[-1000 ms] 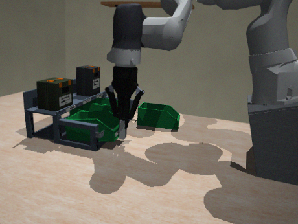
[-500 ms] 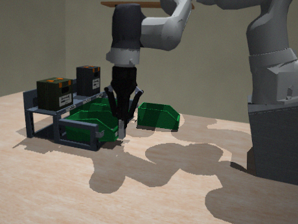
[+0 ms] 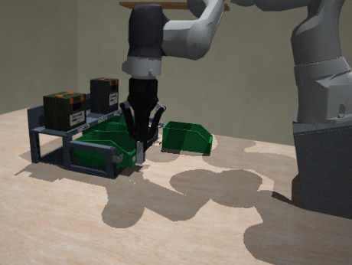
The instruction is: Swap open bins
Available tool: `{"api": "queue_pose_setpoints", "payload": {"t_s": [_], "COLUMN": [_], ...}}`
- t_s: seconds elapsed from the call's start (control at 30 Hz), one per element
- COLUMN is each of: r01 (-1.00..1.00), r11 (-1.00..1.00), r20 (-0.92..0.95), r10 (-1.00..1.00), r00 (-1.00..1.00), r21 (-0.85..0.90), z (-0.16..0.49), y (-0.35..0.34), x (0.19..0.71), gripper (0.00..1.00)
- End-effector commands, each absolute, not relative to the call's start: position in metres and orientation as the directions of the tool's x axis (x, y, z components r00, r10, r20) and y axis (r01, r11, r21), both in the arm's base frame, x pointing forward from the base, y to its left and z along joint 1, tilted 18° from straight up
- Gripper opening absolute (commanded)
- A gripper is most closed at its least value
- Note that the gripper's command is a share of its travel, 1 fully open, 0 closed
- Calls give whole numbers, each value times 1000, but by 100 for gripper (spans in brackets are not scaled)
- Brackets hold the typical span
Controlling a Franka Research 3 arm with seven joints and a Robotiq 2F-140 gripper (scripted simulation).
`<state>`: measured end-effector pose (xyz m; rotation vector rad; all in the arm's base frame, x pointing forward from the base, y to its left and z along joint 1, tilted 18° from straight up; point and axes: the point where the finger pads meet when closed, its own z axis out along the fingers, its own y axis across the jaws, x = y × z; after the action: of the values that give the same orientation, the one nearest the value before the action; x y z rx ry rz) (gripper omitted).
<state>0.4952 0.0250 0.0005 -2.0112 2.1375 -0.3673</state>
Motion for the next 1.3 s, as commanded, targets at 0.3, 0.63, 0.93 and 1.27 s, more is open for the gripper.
{"api": "queue_pose_setpoints", "payload": {"t_s": [0.3, 0.63, 0.93, 1.27], "r01": [-952, -952, -952, -952], "r11": [43, 43, 43, 43], "r20": [39, 40, 40, 40], "r10": [-998, -998, -998, -998], "r00": [-57, -57, -57, -57], "r21": [-302, -302, -302, -302], "z": [6, 11, 14, 17], "y": [24, 24, 23, 23], "x": [510, 527, 536, 543], "gripper": [0, 0, 0, 0]}}
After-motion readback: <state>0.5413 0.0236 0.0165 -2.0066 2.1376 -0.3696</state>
